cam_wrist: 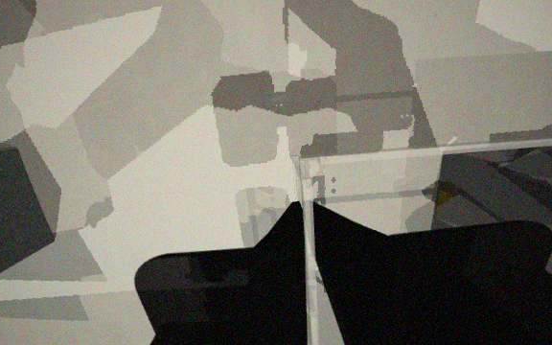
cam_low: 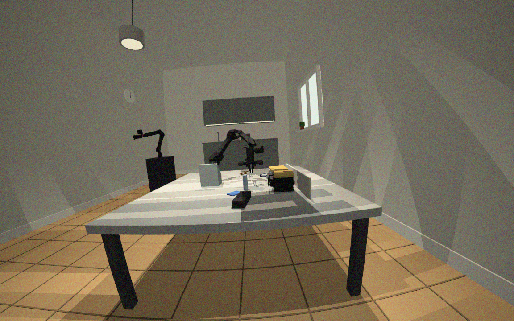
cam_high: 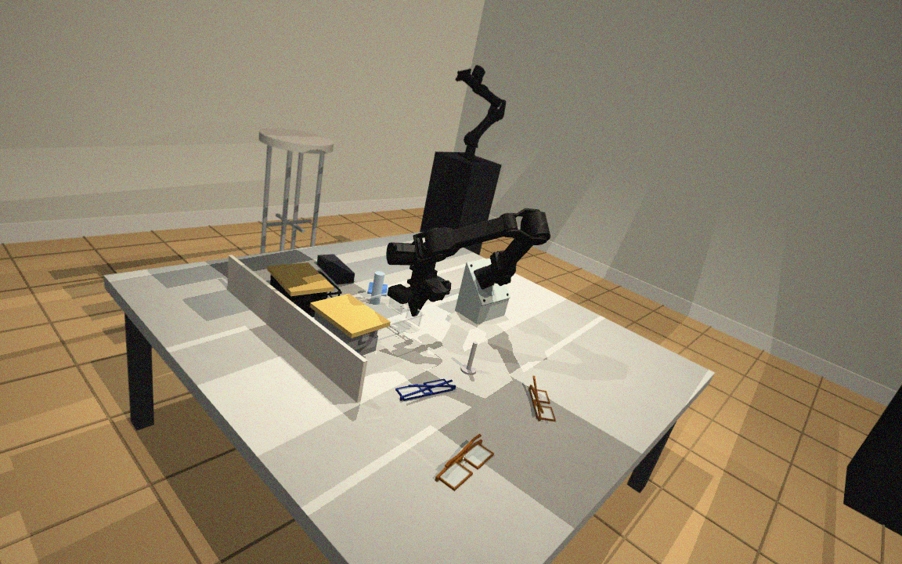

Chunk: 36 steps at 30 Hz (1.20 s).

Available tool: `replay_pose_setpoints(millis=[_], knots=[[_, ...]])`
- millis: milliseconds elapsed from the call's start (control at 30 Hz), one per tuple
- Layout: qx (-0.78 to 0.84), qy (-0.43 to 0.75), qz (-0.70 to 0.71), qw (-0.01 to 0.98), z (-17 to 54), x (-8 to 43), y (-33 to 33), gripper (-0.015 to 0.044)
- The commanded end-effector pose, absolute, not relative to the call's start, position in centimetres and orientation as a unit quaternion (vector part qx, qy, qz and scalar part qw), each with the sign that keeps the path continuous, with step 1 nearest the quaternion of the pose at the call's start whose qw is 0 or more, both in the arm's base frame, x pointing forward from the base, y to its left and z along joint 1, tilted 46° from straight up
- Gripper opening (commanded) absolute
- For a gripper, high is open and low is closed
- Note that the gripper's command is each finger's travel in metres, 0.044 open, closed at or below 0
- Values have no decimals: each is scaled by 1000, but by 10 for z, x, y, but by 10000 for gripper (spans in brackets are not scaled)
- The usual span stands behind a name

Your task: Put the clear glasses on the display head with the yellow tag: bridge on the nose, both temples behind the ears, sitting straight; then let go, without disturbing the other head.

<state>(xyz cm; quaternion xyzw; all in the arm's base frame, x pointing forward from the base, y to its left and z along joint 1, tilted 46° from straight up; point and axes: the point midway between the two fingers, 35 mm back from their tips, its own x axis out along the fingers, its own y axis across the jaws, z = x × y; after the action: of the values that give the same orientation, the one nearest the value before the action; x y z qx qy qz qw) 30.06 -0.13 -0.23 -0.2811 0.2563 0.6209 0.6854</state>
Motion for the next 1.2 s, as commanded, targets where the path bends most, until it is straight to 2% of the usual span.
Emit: replay_pose_setpoints(millis=[0,1167], knots=[[-279,256,619,688,-1,308,-2,0],[-281,254,619,688,3,363,-5,0]])
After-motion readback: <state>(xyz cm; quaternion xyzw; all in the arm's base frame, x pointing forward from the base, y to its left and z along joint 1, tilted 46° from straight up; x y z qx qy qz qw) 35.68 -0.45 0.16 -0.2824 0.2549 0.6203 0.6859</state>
